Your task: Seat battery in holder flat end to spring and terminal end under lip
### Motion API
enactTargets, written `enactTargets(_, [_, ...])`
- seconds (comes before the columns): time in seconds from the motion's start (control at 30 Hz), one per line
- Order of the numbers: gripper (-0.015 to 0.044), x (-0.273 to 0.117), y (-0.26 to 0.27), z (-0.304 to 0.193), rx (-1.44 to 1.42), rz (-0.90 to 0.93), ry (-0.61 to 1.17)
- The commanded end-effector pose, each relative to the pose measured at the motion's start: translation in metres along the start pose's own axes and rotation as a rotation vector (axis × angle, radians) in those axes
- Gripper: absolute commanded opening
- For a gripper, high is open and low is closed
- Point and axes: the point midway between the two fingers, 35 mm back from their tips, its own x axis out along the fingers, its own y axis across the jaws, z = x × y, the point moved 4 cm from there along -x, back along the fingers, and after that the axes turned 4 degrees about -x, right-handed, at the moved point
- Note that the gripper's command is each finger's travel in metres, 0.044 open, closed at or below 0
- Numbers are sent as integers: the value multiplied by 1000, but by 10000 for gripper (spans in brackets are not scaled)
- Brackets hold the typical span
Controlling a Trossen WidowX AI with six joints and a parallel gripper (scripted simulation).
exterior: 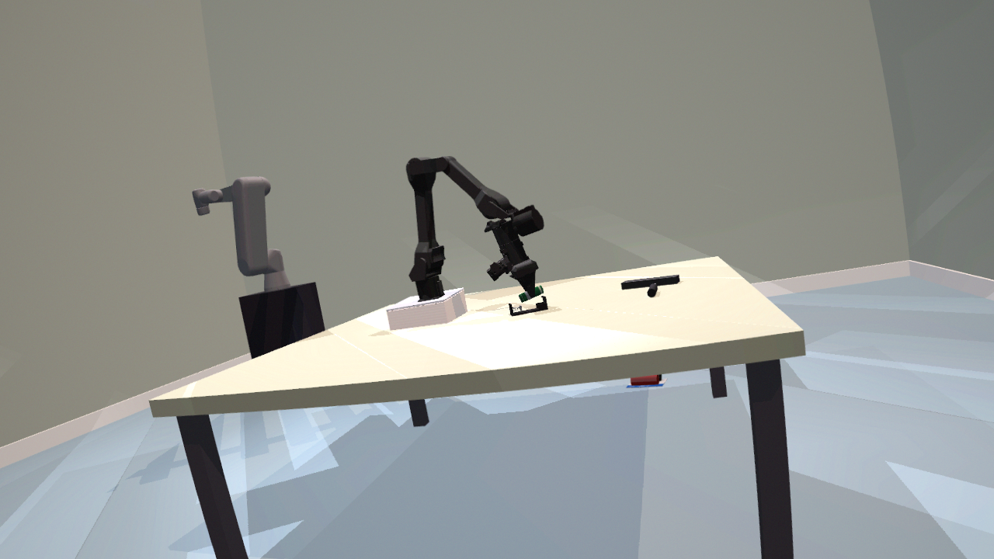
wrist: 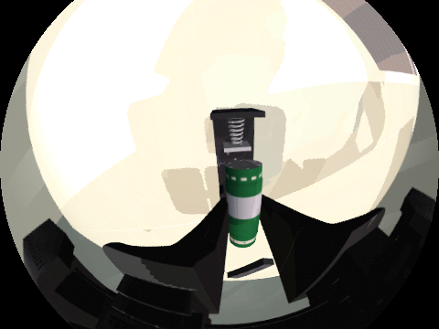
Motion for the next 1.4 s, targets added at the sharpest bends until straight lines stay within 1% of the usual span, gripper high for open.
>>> enactTargets(0.0, [77, -1, 1, -1, -9, 2, 29])
enactTargets(1.1, [77, 16, 1, 22, -15, -5, 270])
enactTargets(1.37, [77, 17, 1, 28, -17, -7, 278])
